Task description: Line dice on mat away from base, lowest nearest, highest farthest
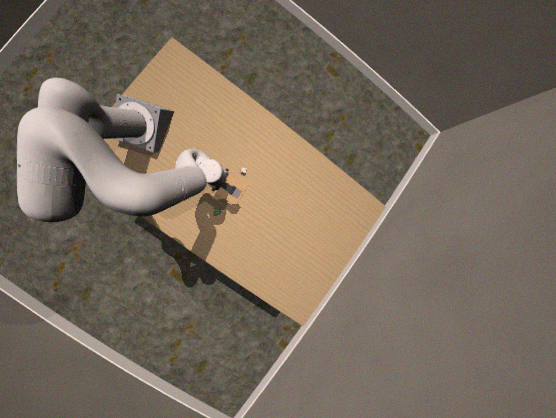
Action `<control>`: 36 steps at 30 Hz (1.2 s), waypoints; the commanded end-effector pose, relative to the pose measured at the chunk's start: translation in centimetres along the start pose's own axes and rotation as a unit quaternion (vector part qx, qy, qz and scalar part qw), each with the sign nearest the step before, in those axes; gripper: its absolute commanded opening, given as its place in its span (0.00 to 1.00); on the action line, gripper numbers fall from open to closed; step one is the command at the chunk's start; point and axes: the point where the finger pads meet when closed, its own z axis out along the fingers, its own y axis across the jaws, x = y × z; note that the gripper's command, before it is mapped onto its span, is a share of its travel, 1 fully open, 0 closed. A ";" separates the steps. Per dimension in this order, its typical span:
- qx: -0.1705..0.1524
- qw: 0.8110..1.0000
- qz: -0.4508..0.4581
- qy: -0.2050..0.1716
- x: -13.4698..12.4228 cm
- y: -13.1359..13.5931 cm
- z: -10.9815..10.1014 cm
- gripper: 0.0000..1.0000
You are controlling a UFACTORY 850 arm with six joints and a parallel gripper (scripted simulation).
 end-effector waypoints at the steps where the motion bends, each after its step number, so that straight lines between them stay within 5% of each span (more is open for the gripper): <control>1: 0.000 1.000 0.000 0.003 0.2 0.0 1.4 0.21; 12: 0.000 1.000 0.000 0.003 0.2 0.0 3.7 0.21; 36: 0.000 1.000 0.000 0.003 0.2 0.0 3.8 0.21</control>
